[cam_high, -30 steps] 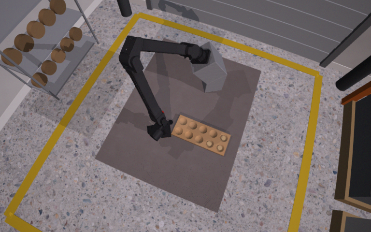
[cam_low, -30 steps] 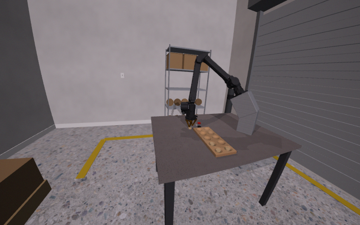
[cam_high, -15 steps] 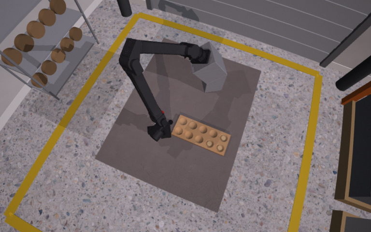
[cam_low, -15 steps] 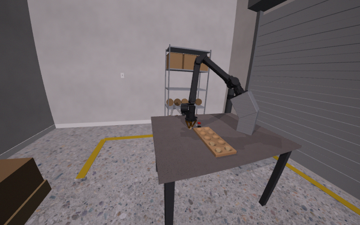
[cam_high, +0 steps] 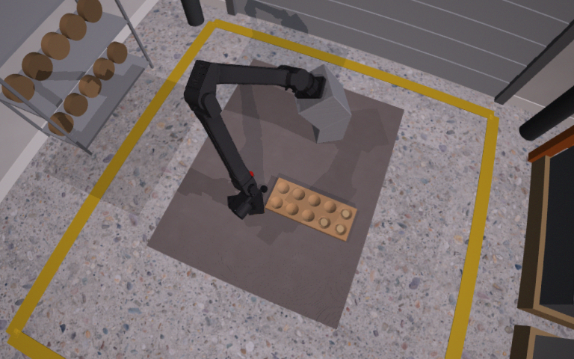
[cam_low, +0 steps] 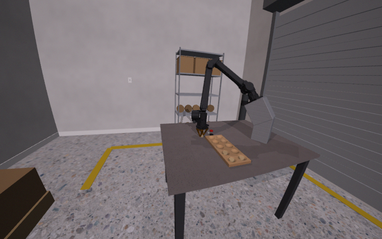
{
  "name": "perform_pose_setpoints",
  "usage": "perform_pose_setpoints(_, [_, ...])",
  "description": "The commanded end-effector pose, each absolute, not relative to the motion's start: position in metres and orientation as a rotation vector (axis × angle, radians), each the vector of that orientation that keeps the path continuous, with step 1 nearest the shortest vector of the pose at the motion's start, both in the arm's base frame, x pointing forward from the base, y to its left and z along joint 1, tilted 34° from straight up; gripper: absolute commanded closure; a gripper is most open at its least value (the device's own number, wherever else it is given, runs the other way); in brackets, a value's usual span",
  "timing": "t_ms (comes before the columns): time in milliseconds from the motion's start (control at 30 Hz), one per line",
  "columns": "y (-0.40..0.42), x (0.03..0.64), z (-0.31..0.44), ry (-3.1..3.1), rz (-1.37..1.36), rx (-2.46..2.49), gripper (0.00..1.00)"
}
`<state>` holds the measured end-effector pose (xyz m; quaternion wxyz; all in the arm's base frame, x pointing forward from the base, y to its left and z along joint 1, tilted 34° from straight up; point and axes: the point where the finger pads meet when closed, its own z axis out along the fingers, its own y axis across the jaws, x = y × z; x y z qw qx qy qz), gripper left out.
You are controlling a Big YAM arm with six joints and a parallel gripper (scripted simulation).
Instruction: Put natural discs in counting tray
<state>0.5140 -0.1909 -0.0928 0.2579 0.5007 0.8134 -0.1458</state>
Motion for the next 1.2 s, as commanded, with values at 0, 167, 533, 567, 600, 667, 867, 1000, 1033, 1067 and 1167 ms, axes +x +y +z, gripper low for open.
perform_pose_setpoints(0, [-0.1959,0.5207,-0.0913,2.196,-0.391,1.348,0.55])
perform_pose_setpoints(167, [-0.1975,0.5241,-0.0838,2.18,-0.384,1.346,0.55])
perform_pose_setpoints(533, [-0.1974,0.5227,-0.0852,2.185,-0.387,1.348,0.55])
perform_pose_setpoints(567, [-0.1974,0.5227,-0.0852,2.185,-0.387,1.348,0.55])
perform_pose_setpoints(600, [-0.1974,0.5227,-0.0852,2.185,-0.387,1.348,0.55])
perform_pose_setpoints(667, [-0.1974,0.5227,-0.0852,2.185,-0.387,1.348,0.55])
perform_pose_setpoints(867, [-0.1981,0.5225,-0.0875,2.186,-0.388,1.35,0.55])
perform_pose_setpoints(1000, [-0.1976,0.5228,-0.0887,2.187,-0.388,1.349,1.0])
perform_pose_setpoints(1033, [-0.1976,0.5228,-0.0887,2.187,-0.388,1.349,1.0])
perform_pose_setpoints(1067, [-0.1976,0.5227,-0.0887,2.187,-0.388,1.349,1.0])
perform_pose_setpoints(1167, [-0.1975,0.5225,-0.0888,2.188,-0.388,1.35,1.0])
